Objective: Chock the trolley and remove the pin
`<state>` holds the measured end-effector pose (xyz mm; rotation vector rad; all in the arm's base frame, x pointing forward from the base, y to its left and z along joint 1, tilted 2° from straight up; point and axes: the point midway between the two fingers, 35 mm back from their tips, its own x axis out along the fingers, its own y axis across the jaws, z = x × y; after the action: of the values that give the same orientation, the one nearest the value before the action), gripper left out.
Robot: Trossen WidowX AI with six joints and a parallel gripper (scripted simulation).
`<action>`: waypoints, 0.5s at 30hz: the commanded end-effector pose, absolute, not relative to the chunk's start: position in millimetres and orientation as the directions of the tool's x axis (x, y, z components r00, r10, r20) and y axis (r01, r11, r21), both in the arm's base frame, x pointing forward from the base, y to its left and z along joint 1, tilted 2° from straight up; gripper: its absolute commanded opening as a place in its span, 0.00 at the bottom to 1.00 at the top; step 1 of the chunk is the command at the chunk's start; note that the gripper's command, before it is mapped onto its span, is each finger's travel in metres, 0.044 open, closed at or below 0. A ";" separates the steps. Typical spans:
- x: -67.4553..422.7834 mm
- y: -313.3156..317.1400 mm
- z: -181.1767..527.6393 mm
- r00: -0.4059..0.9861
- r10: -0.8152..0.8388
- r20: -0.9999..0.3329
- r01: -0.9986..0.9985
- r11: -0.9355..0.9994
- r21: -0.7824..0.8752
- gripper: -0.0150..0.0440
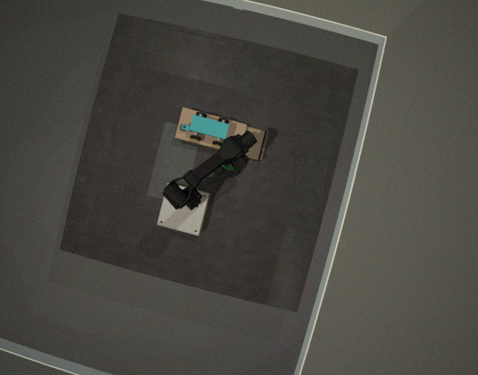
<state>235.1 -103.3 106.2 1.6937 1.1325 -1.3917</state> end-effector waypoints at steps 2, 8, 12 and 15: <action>234.5 -102.2 106.3 0.060 0.173 -0.983 0.839 -0.543 -0.044 0.25; 234.5 -100.9 106.4 0.058 0.138 -0.989 0.728 -0.683 -0.053 0.25; 234.6 -100.0 106.5 0.057 0.114 -0.992 0.641 -0.766 -0.052 0.25; 234.7 -99.4 106.6 0.056 0.097 -0.994 0.569 -0.821 -0.047 0.25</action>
<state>235.0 -99.9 106.2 1.9358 0.7685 -1.7507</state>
